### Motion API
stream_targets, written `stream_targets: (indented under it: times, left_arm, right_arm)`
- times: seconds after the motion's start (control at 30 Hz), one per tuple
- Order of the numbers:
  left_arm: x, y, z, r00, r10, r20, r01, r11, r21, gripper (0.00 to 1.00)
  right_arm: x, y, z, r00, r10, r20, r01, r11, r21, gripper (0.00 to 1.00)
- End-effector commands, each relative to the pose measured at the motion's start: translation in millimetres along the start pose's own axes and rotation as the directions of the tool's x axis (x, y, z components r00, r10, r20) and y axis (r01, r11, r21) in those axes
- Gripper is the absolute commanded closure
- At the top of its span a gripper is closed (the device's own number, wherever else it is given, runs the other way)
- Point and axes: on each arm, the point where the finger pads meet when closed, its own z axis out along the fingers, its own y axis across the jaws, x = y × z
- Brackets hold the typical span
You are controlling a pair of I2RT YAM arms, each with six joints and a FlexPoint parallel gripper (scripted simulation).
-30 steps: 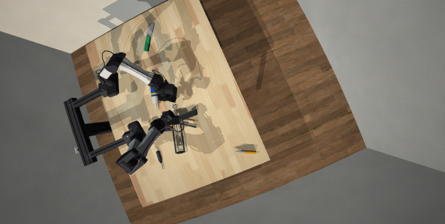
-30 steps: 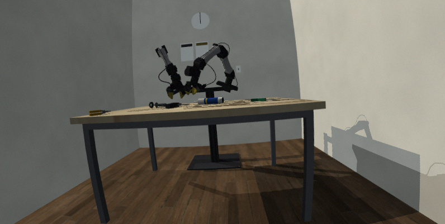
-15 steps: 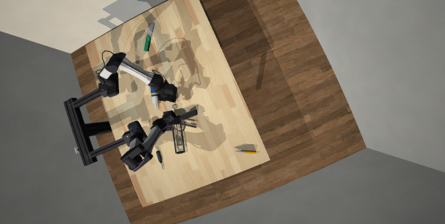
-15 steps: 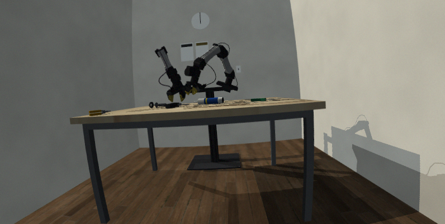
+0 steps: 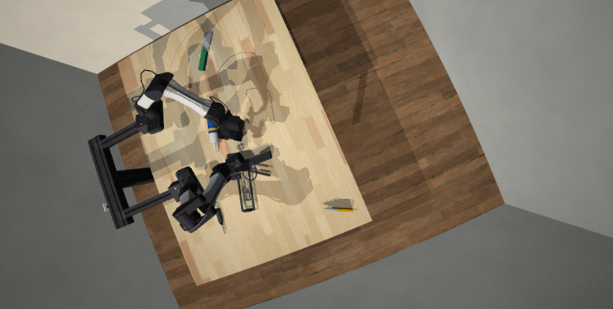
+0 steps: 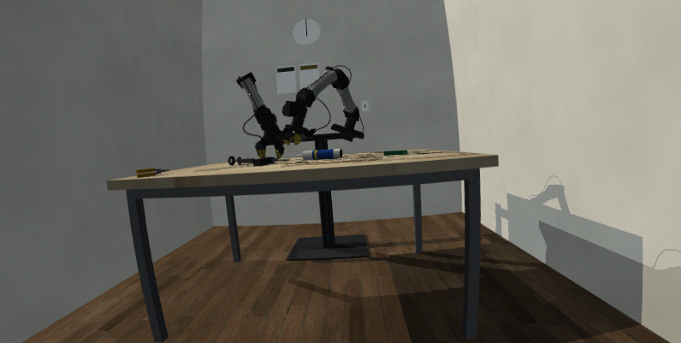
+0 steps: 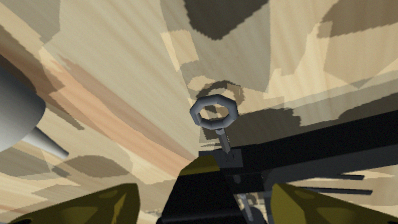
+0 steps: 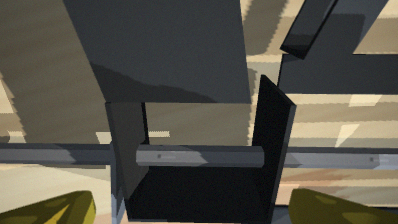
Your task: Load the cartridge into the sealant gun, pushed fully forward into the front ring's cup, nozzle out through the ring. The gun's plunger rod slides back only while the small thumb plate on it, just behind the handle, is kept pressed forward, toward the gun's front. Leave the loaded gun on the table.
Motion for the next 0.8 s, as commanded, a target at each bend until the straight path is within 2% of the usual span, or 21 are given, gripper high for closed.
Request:
stream_targets:
  times: [0.0,0.33,0.37,0.67,0.77]
  left_arm:
    - [-3.6,-11.7,-27.0,1.000,0.000,0.002,0.000,0.998,0.063,0.38]
    - [-3.6,-11.7,-27.0,1.000,0.000,0.002,0.000,0.998,0.063,0.38]
    - [-3.6,-11.7,-27.0,1.000,0.000,0.002,0.000,0.998,0.063,0.38]
    - [-3.6,-11.7,-27.0,1.000,0.000,0.002,0.000,0.998,0.063,0.38]
    - [-3.6,-11.7,-27.0,1.000,0.000,0.002,0.000,0.998,0.063,0.38]
  right_arm:
    - [-2.9,2.2,4.0,1.000,-0.002,0.004,0.002,1.000,-0.004,0.09]
    - [-7.2,5.3,-4.7,1.000,0.001,0.031,0.000,1.000,-0.018,0.09]
    - [-6.2,4.3,-5.9,0.999,0.000,0.033,0.000,1.000,-0.020,0.24]
    - [-1.7,4.5,-1.5,1.000,-0.012,0.007,0.012,1.000,-0.008,0.24]
    - [-1.7,4.5,-1.5,1.000,-0.012,0.007,0.012,1.000,-0.008,0.33]
